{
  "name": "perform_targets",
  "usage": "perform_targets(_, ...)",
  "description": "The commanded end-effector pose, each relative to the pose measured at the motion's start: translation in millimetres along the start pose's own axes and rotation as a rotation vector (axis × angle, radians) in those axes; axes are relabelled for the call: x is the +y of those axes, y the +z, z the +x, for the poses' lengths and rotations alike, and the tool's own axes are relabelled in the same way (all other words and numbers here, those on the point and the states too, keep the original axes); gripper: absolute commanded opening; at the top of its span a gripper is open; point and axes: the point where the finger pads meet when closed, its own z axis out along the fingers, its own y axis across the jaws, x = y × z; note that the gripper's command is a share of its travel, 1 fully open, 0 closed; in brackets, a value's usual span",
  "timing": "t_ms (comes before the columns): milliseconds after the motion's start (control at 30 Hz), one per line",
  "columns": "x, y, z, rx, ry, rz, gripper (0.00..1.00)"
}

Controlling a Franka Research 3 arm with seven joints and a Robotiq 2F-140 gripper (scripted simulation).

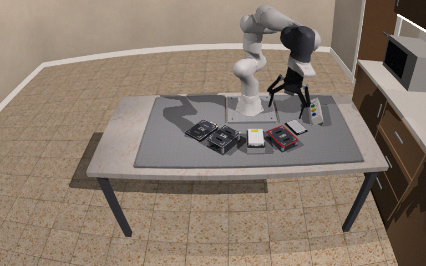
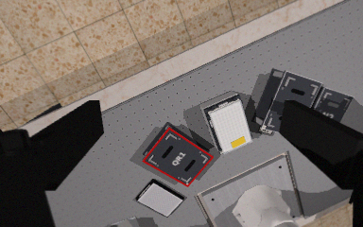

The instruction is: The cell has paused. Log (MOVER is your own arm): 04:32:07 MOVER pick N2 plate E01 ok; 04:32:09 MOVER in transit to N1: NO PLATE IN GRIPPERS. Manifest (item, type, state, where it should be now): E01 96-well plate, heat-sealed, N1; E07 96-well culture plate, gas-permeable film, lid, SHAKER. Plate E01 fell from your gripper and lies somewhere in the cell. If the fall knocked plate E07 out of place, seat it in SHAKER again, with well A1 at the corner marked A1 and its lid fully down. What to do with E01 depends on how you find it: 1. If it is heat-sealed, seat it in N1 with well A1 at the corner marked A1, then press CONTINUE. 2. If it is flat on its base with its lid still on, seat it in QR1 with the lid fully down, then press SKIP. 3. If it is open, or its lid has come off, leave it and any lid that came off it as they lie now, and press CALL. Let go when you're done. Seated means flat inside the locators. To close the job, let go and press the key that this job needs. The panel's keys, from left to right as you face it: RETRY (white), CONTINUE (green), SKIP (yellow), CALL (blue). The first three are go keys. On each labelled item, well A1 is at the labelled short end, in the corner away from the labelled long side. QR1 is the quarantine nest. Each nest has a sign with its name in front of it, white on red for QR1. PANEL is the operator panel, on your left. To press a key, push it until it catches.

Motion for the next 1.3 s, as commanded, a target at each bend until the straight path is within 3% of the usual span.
perform_targets(0,14.1,-2.2,8.1,-0.014,0.087,0.034,1.00)
perform_targets(400,86.5,-10.5,40.2,-0.044,0.297,0.114,1.00)
perform_targets(833,118.5,-14.4,50.8,-0.053,0.388,0.149,1.00)
perform_targets(1267,124.9,-15.2,52.7,-0.055,0.405,0.156,1.00)
